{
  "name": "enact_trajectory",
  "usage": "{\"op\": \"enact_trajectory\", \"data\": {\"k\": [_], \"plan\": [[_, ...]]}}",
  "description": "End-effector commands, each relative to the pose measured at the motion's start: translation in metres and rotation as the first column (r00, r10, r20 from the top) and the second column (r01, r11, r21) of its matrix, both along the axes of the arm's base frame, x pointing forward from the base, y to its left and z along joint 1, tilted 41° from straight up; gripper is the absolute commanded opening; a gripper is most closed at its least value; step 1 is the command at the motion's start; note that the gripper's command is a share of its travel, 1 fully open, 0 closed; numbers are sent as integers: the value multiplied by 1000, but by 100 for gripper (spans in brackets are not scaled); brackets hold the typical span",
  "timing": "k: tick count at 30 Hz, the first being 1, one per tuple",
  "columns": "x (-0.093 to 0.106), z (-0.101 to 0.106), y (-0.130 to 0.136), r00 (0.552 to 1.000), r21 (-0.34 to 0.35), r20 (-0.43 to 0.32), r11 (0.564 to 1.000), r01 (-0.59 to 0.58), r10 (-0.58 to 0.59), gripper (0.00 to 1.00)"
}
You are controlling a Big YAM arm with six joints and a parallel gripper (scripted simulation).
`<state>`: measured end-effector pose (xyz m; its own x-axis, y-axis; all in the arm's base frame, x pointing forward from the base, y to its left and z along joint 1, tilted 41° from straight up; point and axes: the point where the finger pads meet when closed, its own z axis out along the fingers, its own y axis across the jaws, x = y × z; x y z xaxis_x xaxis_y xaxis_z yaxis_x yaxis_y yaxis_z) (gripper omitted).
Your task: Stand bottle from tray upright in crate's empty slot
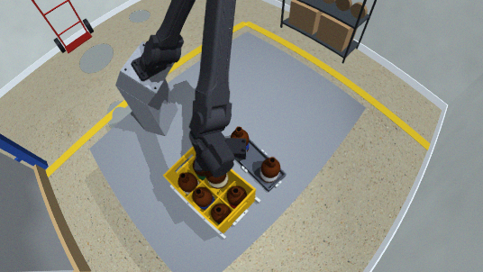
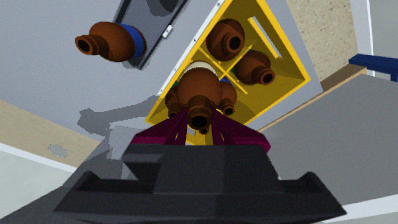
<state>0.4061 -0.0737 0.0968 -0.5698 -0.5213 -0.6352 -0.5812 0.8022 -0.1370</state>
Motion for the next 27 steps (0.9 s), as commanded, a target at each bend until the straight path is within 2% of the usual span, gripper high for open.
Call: {"op": "enact_trajectory", "data": {"k": [1,8,21,24,25,27], "plan": [[3,0,-4,1000,4,5,1000,17,-17,0],[4,1,-2,1000,2,9,1000,14,-14,0],[6,-12,6,1000,8,-8,1000,2,-2,0],[7,-12,5,1000,7,-6,1000,5,-4,0],[11,-3,-4,1000,-2,18,1000,23,-23,0],[12,-11,3,1000,4,1,1000,10,-10,0]]}}
